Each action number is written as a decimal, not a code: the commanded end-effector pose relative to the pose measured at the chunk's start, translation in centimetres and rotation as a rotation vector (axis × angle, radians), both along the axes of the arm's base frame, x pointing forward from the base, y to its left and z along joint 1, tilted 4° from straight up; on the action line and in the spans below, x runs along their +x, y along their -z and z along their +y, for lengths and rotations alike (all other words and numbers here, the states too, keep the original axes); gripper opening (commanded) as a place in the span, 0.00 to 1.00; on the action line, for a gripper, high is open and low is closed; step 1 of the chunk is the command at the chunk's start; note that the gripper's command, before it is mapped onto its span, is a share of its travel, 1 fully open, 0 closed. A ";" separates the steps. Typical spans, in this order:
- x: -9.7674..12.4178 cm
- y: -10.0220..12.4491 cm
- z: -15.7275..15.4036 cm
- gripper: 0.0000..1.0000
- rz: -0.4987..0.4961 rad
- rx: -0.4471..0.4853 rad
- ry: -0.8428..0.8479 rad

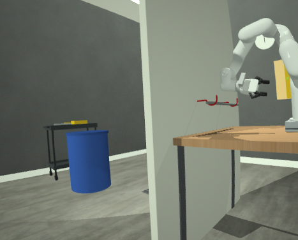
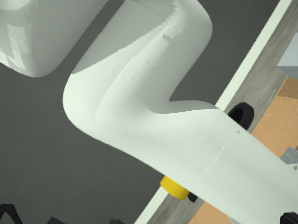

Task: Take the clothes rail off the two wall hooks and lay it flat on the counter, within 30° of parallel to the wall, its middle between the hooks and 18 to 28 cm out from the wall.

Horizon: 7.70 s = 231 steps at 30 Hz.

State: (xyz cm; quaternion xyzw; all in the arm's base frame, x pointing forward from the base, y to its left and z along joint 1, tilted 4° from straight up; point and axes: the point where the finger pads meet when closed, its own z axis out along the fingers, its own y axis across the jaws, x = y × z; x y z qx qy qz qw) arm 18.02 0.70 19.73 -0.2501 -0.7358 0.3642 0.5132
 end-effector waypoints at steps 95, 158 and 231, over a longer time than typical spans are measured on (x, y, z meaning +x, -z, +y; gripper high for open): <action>2.6 0.2 0.9 1.00 -0.825 -1.472 1.132; 7.1 -2.6 1.2 1.00 -0.087 -2.337 2.554; 16.1 -1.4 3.0 1.00 0.237 -2.400 2.732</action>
